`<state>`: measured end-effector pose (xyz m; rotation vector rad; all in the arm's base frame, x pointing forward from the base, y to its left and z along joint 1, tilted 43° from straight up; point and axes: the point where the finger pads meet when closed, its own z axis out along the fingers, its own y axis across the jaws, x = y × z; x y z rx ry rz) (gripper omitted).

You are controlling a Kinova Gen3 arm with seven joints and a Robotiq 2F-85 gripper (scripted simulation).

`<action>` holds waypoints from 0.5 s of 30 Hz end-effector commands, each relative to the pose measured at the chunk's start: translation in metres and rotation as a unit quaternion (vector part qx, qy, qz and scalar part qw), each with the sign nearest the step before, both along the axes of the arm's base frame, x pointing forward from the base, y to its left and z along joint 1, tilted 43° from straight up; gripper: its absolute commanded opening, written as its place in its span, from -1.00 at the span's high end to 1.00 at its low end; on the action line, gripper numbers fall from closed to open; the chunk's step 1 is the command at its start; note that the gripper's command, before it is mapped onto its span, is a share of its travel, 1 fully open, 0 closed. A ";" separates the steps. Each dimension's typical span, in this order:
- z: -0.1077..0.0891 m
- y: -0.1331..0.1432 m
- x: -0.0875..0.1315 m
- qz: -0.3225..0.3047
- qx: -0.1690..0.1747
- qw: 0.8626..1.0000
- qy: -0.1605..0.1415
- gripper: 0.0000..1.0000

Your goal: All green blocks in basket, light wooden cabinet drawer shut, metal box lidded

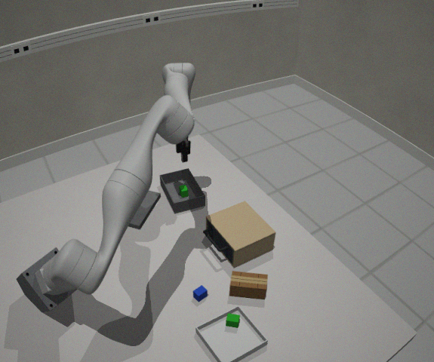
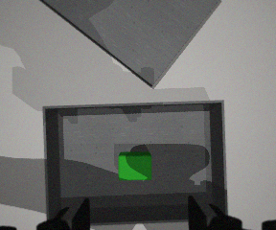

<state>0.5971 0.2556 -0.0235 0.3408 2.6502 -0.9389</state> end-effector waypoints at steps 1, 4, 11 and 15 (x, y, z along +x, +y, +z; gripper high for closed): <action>-0.004 -0.003 -0.002 -0.004 0.000 1.000 0.002 -0.30; -0.006 -0.005 -0.001 -0.004 -0.001 1.000 0.002 -0.30; -0.013 -0.010 0.001 -0.004 -0.001 1.000 0.002 -0.30; -0.021 -0.017 0.002 -0.004 -0.001 1.000 0.003 -0.30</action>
